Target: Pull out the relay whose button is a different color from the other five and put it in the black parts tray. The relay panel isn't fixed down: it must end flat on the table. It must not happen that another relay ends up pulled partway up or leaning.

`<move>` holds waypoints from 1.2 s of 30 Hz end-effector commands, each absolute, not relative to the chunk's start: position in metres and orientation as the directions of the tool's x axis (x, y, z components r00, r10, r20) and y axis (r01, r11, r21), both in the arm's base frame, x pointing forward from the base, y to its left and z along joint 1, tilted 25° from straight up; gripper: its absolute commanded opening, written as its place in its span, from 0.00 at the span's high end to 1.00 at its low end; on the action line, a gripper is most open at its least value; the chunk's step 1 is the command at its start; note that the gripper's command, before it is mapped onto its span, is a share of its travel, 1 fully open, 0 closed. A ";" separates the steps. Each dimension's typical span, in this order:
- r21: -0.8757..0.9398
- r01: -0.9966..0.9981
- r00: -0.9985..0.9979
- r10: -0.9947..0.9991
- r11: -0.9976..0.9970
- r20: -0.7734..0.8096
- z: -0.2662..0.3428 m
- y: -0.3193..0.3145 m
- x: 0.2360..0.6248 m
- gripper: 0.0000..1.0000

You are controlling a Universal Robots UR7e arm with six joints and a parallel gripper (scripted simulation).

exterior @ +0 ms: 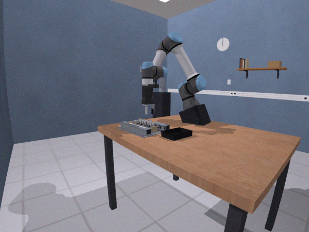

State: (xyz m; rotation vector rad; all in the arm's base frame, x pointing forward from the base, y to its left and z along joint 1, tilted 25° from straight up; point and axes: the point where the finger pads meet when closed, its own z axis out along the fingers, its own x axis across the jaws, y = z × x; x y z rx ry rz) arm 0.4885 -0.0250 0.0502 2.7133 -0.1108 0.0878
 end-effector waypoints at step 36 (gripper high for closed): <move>0.409 -0.087 0.995 -0.062 -0.908 0.075 0.030 -0.032 0.488 0.02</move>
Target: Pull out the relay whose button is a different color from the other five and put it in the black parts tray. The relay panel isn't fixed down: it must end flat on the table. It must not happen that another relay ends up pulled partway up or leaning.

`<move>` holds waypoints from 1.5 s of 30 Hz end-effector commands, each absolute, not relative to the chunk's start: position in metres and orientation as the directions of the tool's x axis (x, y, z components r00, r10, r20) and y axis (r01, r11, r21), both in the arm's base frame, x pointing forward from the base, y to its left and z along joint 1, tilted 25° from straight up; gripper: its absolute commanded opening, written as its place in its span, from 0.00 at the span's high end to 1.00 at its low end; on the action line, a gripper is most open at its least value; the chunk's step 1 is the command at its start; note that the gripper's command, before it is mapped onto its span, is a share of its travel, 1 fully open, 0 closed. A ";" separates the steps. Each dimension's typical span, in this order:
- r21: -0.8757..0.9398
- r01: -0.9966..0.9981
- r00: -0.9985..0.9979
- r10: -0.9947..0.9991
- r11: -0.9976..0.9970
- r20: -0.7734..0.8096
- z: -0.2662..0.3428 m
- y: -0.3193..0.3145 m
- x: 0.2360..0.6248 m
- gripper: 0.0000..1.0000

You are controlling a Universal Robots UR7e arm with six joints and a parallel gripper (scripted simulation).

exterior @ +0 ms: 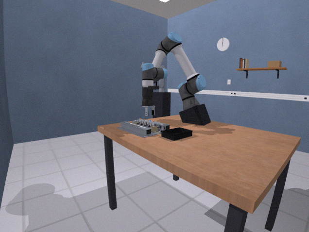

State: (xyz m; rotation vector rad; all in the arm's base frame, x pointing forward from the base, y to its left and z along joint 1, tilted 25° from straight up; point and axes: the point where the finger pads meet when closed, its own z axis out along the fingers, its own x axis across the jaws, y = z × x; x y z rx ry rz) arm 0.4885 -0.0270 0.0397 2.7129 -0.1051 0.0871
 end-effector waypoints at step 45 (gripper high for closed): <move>0.409 -0.087 0.995 -0.062 -0.908 0.075 0.008 -0.042 0.488 0.02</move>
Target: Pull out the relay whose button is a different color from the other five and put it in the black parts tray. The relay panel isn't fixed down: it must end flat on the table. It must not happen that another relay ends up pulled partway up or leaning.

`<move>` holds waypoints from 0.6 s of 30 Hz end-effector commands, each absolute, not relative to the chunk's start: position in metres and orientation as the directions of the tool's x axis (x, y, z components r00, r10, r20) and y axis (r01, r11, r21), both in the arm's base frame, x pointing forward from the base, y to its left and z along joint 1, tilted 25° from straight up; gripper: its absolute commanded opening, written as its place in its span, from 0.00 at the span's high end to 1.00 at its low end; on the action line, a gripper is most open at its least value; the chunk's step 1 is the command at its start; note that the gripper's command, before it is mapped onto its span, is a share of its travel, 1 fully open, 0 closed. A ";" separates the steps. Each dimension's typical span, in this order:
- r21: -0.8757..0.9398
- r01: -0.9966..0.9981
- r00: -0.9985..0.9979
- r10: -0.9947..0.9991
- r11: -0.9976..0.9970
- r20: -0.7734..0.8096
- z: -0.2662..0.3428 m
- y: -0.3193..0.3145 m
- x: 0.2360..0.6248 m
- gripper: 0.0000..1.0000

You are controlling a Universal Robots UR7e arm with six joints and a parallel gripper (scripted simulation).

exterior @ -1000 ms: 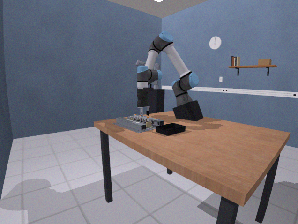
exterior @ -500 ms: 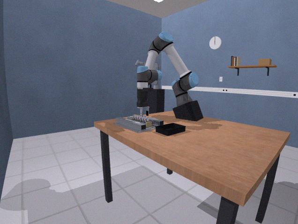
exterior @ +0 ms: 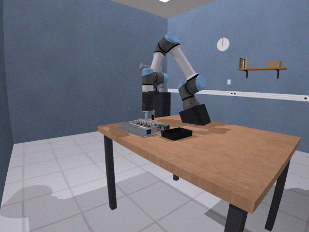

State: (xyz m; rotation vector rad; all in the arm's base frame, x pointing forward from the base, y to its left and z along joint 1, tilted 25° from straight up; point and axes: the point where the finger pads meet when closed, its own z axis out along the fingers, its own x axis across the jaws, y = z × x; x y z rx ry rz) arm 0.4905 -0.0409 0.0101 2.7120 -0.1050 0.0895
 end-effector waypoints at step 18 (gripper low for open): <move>0.409 -0.087 0.995 -0.062 -0.908 0.075 0.008 -0.044 0.488 0.02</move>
